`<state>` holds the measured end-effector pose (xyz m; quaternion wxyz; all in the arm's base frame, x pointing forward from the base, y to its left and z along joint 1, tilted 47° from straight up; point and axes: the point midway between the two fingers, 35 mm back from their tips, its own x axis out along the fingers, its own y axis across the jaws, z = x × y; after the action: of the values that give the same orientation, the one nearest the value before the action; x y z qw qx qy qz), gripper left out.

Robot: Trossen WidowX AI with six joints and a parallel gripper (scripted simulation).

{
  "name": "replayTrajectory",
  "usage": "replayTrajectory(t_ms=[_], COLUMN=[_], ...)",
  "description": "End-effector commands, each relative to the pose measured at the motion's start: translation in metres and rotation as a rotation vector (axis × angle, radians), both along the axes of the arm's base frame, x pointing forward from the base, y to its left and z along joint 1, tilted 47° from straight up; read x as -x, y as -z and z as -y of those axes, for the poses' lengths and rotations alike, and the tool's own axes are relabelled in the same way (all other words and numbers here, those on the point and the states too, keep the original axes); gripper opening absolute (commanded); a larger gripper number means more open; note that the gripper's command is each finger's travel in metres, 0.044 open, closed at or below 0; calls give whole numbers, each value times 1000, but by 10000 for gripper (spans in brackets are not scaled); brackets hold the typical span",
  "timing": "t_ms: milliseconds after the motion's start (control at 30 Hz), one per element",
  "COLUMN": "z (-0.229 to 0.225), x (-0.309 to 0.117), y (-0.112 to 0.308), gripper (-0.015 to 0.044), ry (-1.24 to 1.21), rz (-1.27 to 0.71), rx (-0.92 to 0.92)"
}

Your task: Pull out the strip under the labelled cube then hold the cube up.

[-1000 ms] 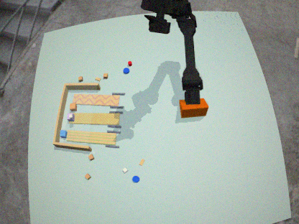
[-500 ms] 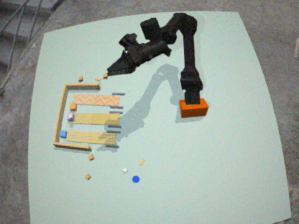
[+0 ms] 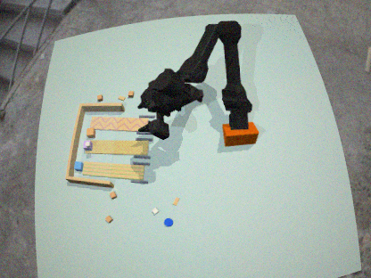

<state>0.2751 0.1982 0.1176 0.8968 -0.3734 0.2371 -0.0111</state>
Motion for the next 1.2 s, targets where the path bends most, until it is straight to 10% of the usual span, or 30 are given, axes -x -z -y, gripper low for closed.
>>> replayTrajectory(t_ms=[0,600,1167], z=[9,9,42], x=[0,0,-69], y=[5,5,81], gripper=[400,400,0], ry=[7,7,588], rz=[-8,-8,-500], rx=[72,72,107])
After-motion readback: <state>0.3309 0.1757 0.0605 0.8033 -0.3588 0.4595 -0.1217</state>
